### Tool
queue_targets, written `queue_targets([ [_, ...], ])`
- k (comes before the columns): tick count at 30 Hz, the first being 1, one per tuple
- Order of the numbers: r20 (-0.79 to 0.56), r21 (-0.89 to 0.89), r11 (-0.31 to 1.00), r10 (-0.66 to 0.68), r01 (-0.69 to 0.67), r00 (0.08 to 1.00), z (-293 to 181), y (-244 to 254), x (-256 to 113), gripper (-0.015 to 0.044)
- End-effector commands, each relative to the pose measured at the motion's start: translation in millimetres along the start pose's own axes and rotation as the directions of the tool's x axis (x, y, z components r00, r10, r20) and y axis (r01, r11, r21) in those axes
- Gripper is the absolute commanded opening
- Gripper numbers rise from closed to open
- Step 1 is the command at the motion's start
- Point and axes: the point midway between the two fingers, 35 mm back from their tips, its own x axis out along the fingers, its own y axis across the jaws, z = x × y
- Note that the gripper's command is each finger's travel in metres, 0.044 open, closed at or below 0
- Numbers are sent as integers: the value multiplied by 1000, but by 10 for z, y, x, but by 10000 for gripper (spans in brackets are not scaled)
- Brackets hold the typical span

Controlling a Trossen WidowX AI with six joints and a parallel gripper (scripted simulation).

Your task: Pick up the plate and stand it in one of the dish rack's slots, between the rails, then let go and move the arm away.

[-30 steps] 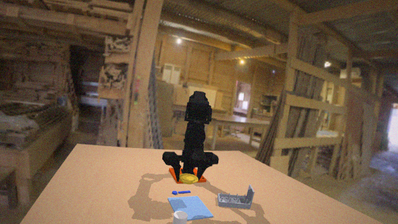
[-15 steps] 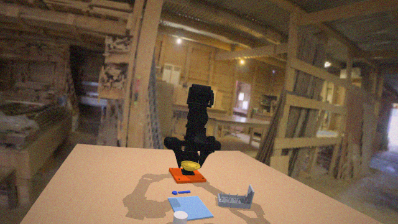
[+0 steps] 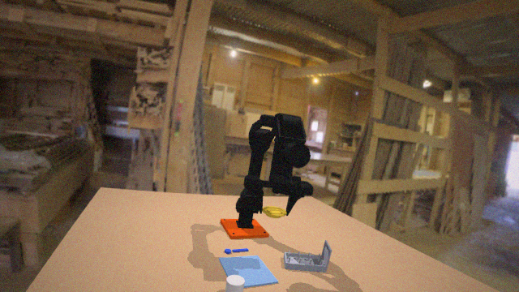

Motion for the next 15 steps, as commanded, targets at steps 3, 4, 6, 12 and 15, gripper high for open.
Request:
queue_targets([
  [3,9,157,988,2,-3,1000,-298,288,2,0],
  [4,9,157,988,2,-3,1000,-298,288,2,0],
  [6,9,157,988,2,-3,1000,-298,288,2,0],
  [12,12,137,990,37,-38,999,-256,324,67,0],
  [15,20,94,990,107,-108,994,-175,391,190,0],
])
